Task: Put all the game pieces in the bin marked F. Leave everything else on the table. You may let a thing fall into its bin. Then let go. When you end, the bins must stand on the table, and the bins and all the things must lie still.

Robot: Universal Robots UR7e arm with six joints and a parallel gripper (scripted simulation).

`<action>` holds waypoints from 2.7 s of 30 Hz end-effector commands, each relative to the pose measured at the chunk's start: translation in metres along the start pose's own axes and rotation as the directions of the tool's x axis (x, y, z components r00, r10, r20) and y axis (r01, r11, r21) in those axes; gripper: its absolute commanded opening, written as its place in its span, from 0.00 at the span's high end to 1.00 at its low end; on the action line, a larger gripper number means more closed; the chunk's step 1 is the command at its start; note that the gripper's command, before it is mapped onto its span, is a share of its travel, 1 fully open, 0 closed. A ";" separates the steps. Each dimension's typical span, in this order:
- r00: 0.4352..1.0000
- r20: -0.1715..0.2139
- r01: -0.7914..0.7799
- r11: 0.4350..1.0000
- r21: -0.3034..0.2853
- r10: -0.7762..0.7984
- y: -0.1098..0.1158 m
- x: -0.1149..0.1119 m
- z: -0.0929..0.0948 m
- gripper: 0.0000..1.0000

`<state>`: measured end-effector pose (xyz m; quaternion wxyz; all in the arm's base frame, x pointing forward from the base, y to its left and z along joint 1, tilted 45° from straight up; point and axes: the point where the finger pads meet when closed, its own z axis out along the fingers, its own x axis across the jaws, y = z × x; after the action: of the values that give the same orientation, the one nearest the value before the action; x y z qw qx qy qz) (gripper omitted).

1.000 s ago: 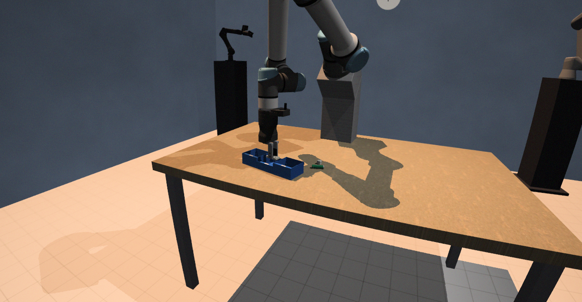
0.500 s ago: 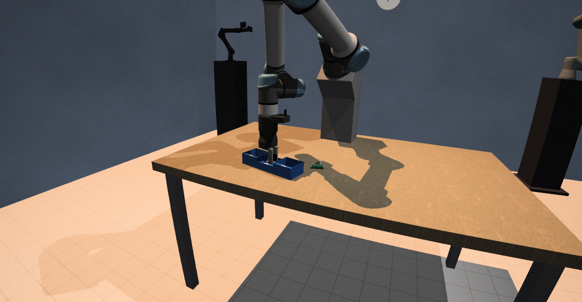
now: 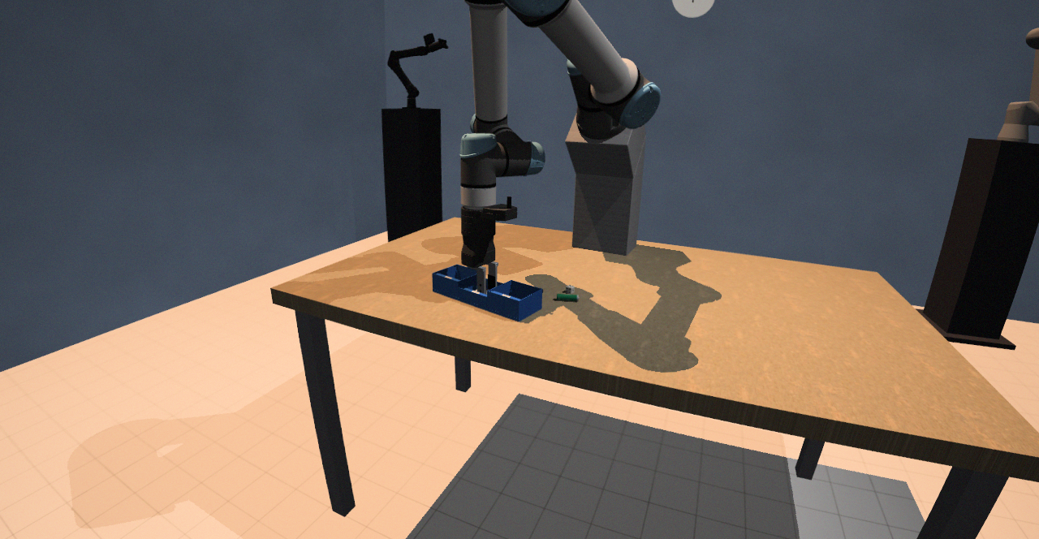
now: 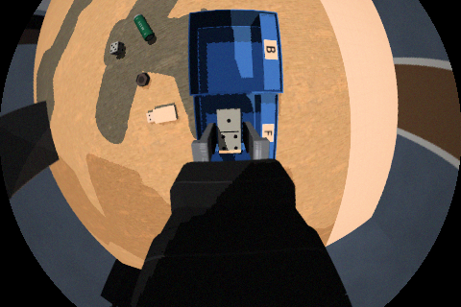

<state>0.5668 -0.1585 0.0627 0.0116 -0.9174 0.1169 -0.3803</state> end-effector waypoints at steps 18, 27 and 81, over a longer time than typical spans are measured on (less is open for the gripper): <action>1.000 -0.001 0.000 1.000 0.000 0.000 0.000 0.000 -0.007 0.35; 1.000 -0.001 0.000 1.000 0.000 0.000 0.000 0.000 -0.016 0.35; 0.793 0.046 -0.608 0.794 0.005 0.607 -0.113 -0.137 -0.060 0.36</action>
<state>0.4692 -0.0436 0.0400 0.1253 -0.8673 0.3441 -0.3373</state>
